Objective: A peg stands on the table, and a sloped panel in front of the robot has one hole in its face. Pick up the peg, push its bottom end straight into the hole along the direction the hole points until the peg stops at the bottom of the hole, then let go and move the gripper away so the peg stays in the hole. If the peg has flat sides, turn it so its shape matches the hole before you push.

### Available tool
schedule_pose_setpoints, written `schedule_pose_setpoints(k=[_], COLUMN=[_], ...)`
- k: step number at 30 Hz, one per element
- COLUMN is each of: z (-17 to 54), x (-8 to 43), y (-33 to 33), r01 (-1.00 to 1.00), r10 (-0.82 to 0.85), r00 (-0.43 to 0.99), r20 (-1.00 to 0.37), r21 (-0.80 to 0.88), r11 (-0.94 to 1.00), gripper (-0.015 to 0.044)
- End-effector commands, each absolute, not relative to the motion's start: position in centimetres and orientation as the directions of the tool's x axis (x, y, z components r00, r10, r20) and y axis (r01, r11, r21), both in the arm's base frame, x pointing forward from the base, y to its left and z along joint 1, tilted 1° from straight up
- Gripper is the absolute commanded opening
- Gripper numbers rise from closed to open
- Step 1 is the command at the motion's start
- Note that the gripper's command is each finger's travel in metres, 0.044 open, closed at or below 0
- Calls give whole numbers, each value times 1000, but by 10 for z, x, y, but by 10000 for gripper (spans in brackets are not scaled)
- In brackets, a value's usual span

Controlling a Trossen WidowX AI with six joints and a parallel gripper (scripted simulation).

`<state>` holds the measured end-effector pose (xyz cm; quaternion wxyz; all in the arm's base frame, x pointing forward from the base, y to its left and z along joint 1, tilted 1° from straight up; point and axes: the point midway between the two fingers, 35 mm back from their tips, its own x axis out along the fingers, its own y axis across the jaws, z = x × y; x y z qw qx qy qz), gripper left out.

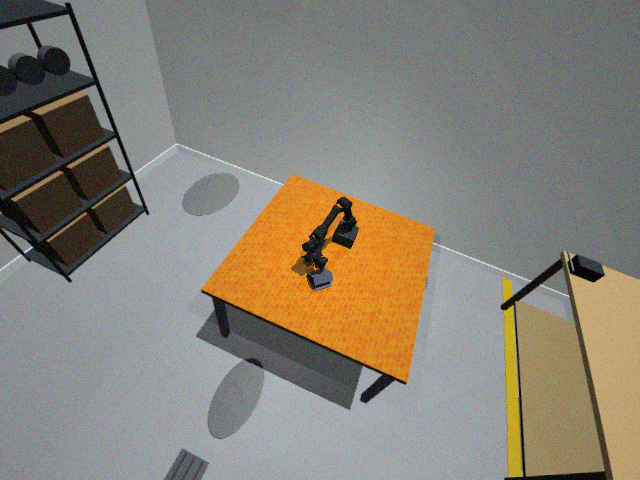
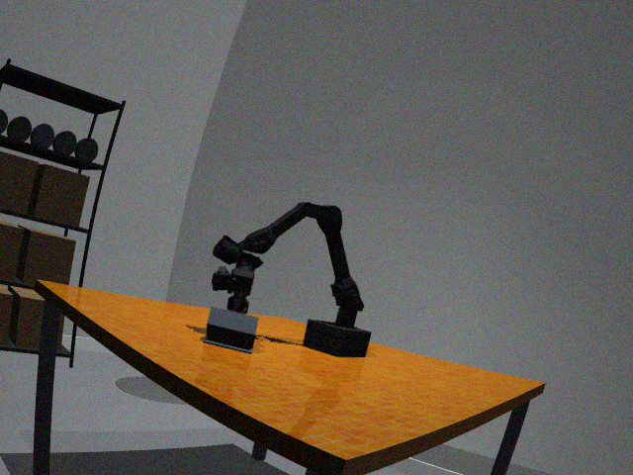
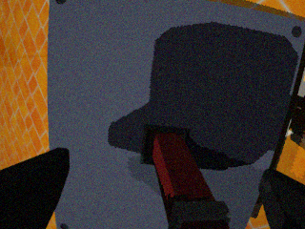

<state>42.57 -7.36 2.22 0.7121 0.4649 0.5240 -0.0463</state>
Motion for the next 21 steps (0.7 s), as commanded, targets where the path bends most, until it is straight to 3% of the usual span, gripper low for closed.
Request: schedule_pose_setpoints(k=[1, 21], z=[30, 69], x=[424, 401], y=[-78, -103], r01=[549, 555], r10=[418, 414], r00=[452, 448], r20=[-788, -793], r21=[615, 609], r11=[566, 567], gripper=[440, 440])
